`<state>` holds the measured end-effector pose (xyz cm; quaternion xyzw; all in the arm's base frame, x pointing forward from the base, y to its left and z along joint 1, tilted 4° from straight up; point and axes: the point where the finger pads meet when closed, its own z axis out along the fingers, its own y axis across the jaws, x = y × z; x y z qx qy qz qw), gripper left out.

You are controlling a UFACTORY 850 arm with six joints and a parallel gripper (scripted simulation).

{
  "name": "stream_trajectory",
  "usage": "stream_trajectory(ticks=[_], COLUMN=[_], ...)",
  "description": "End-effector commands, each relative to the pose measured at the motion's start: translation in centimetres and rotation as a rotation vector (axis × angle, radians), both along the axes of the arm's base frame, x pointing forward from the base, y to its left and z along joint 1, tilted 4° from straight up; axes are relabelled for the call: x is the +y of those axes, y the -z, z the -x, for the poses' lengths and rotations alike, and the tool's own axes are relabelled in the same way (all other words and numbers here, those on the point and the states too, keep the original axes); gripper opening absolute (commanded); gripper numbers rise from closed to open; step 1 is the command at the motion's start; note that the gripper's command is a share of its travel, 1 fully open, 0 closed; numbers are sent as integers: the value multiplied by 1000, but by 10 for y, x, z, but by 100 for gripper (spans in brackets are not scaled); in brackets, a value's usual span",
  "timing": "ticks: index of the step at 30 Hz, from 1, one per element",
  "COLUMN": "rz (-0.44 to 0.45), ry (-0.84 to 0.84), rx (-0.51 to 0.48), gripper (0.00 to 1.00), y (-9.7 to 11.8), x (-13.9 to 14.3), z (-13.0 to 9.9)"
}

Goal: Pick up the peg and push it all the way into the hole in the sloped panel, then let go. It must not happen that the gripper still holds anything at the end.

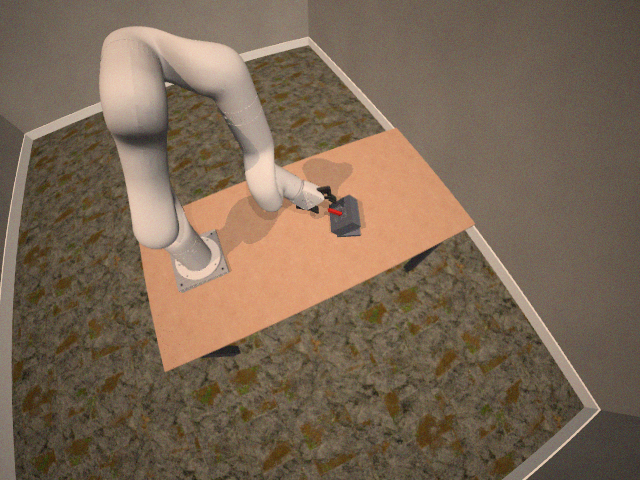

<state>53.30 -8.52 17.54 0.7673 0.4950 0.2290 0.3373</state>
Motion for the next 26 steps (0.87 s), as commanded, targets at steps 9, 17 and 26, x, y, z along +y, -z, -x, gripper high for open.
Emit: stream_trajectory(ticks=[9,17,26], rz=[-2,-3,-3], ry=[-1,-1,-1], rx=[-2,-2,-2], gripper=[100,100,100], y=[-26,-35,-36], x=[12,15,16], z=[29,36,38])
